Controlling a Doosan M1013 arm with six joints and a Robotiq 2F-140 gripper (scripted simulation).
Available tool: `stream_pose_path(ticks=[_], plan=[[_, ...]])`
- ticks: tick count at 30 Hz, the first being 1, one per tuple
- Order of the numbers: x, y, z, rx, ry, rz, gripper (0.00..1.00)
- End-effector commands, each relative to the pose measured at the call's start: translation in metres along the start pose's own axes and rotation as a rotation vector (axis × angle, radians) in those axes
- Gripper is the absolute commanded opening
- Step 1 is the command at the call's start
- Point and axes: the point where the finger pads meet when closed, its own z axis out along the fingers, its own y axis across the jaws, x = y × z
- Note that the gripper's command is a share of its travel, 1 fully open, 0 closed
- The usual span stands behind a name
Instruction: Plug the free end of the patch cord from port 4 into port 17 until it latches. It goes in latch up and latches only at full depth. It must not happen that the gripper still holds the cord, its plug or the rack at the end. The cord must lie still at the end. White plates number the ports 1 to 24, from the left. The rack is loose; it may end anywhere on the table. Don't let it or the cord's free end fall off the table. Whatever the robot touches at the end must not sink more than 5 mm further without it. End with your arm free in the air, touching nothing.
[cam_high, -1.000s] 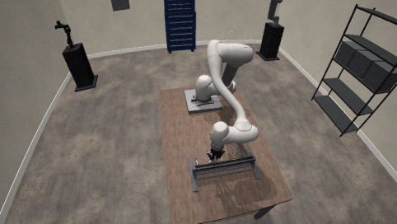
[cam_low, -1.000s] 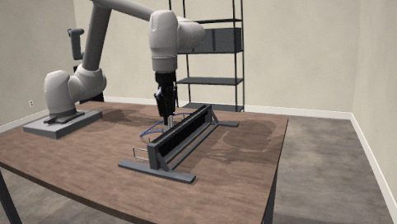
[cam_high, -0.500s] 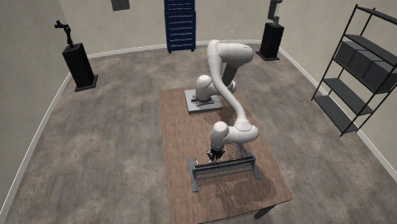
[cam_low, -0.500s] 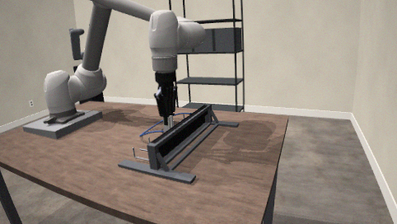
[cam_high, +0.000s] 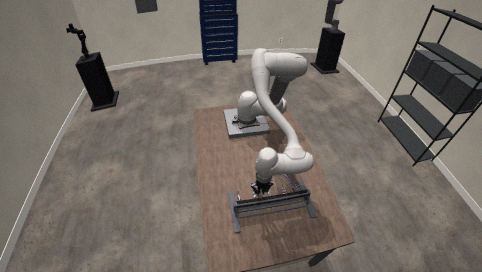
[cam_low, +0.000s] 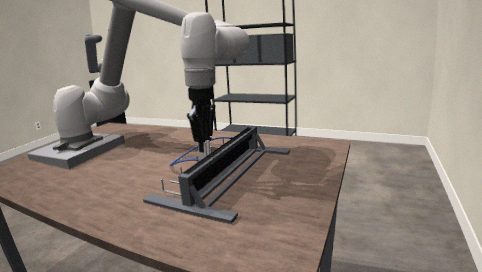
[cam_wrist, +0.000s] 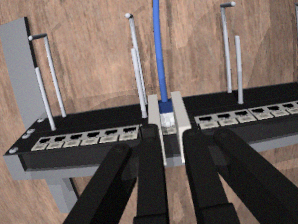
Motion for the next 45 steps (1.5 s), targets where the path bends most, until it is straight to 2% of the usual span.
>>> stream_pose_path(ticks=[1, 16, 17, 45], plan=[[0.0007, 0.0038, 0.0009, 0.001, -0.001, -0.005, 0.0], [0.0012, 0.0038, 0.001, 0.001, -0.001, -0.005, 0.0], [0.0012, 0.0038, 0.001, 0.001, -0.001, -0.005, 0.22], [0.0012, 0.0038, 0.001, 0.001, -0.001, -0.005, 0.22]])
